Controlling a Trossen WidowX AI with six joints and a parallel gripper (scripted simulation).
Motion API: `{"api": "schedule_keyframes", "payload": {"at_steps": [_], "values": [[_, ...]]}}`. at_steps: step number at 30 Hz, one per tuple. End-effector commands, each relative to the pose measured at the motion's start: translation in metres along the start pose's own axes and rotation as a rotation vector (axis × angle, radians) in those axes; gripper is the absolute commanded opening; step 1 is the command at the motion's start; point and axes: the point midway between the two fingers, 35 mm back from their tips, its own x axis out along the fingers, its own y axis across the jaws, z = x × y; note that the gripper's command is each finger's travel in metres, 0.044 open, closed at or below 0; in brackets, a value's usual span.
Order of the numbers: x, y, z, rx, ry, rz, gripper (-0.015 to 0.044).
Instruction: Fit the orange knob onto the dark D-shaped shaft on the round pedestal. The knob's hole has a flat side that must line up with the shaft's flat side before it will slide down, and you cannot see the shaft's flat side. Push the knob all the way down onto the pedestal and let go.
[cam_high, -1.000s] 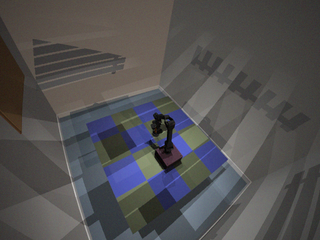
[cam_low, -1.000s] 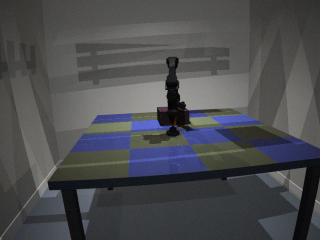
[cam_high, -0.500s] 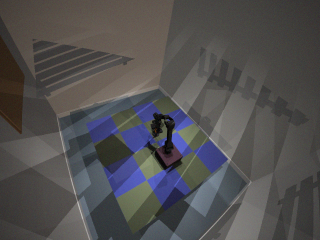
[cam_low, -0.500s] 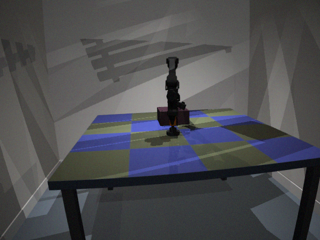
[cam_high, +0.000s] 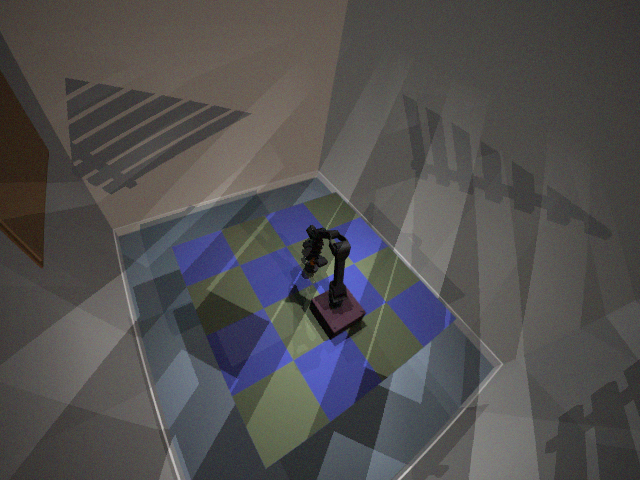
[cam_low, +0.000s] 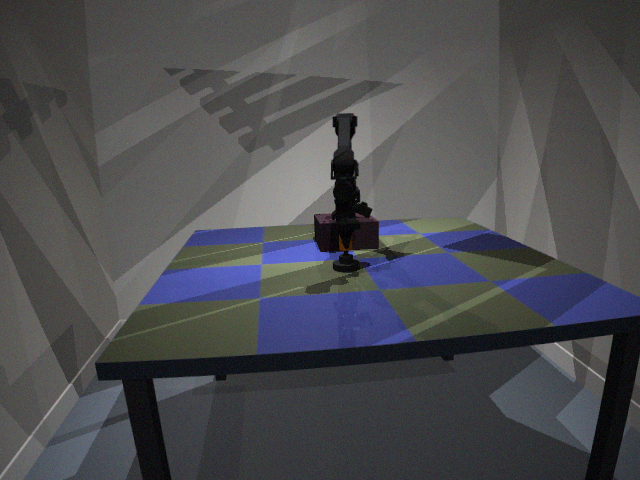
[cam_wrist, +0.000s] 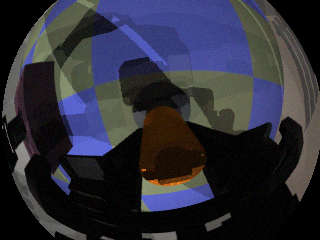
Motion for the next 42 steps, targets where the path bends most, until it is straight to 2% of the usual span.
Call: {"api": "schedule_keyframes", "payload": {"at_steps": [1, 35, 42], "values": [[-0.0012, 0.0, -0.0006, -0.046, 0.005, -0.007, 0.0], [-0.0024, -0.0036, -0.0011, -0.046, 0.005, -0.007, 0.0], [-0.0018, -0.0006, -0.0006, -0.245, 0.006, -0.006, 0.0]]}}
